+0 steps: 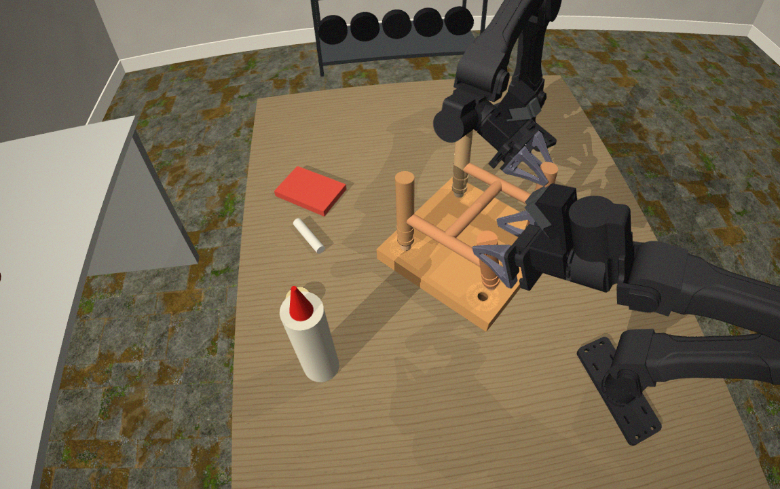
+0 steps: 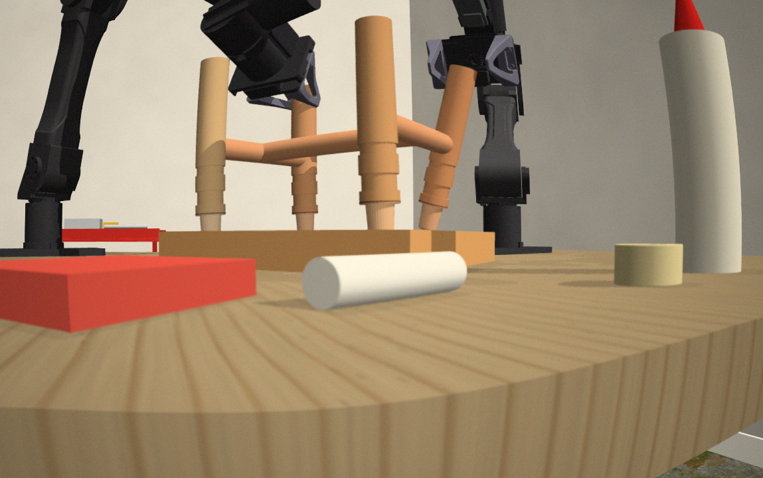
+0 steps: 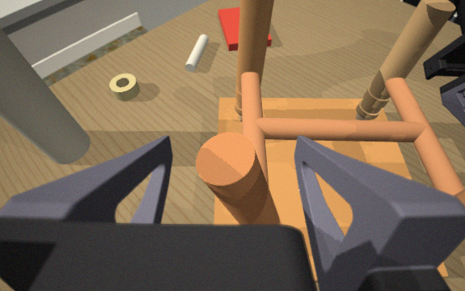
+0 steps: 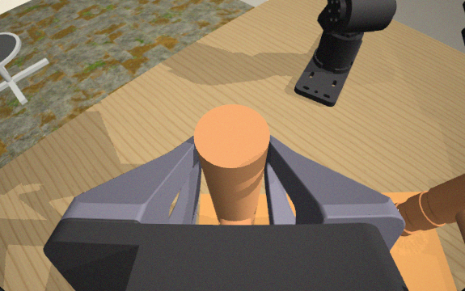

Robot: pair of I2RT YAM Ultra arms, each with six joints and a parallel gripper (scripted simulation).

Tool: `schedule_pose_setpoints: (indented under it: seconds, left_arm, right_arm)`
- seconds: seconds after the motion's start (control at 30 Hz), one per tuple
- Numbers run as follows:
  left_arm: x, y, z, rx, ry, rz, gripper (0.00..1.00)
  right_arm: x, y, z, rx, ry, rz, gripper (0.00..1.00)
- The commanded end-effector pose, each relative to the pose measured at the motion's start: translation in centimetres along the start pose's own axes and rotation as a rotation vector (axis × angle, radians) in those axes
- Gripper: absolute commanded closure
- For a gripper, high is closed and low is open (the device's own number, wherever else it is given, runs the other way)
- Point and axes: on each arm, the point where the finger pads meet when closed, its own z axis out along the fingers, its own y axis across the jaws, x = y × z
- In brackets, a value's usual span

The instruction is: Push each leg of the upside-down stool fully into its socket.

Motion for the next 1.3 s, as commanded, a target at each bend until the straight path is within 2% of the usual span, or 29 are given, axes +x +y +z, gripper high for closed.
schedule_pose_setpoints:
  seconds: [0.0, 0.03, 0.63, 0.7, 0.73, 1.27]
  left_arm:
    - [-0.8, -0.2, -0.3, 0.008, -0.043, 0.012, 0.31]
    - [-1.3, -0.2, -0.4, 0.007, -0.056, 0.013, 0.31]
    - [1.3, -0.5, 0.5, 0.018, -0.046, 0.016, 0.31]
    - [0.5, -0.4, 0.4, 0.017, -0.063, 0.018, 0.31]
    - [0.6, -0.5, 0.4, 0.02, -0.062, 0.019, 0.72]
    - [1.7, 0.4, 1.2, -0.013, -0.02, 0.017, 0.72]
  right_arm:
    - [-2.6, -0.6, -0.8, 0.028, -0.036, -0.074, 0.72]
    - [-2.6, -0.6, -0.8, 0.028, -0.036, -0.074, 0.72]
    - [-2.6, -0.6, -0.8, 0.028, -0.036, -0.074, 0.72]
    - [-2.6, -0.6, -0.8, 0.028, -0.036, -0.074, 0.72]
    - [-2.6, -0.6, -0.8, 0.028, -0.036, -0.074, 0.72]
    - [-1.9, -0.9, -0.6, 0.022, -0.035, -0.055, 0.72]
